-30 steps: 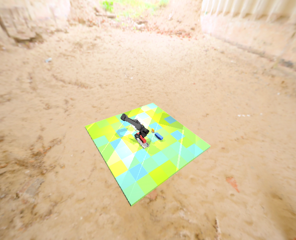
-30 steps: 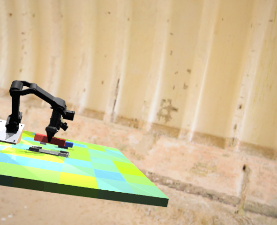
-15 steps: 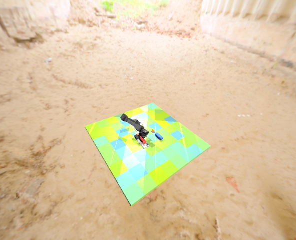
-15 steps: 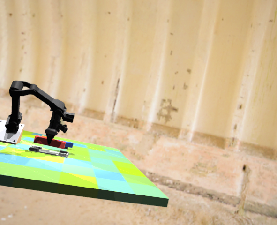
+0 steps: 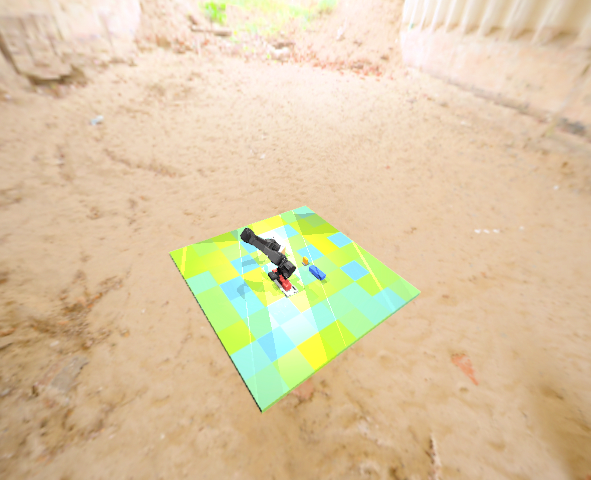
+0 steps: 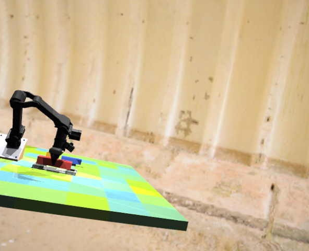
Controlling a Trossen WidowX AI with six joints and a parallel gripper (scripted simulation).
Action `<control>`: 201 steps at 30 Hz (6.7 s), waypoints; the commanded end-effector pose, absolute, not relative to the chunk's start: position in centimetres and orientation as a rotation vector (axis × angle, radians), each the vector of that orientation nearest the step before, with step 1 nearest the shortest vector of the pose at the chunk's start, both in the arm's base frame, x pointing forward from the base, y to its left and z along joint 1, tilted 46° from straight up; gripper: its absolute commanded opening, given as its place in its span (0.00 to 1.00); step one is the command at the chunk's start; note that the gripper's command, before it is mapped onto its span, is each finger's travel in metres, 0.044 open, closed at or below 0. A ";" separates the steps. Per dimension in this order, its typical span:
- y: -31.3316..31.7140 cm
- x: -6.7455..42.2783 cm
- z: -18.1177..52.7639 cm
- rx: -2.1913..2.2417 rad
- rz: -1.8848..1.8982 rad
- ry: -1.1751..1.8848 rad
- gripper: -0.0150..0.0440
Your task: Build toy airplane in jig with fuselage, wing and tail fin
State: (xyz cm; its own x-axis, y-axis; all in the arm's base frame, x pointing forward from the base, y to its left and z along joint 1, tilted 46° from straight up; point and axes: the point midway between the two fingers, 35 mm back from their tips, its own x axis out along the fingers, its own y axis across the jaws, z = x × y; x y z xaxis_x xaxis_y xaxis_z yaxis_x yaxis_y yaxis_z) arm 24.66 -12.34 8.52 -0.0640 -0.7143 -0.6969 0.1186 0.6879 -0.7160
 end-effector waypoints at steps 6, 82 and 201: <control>-12.5 24.6 8.4 -0.519 -0.734 1.488 0.56; 5.6 34.2 3.8 -0.591 -0.632 1.532 1.00; 11.9 35.5 -3.4 -0.583 -0.632 1.516 0.25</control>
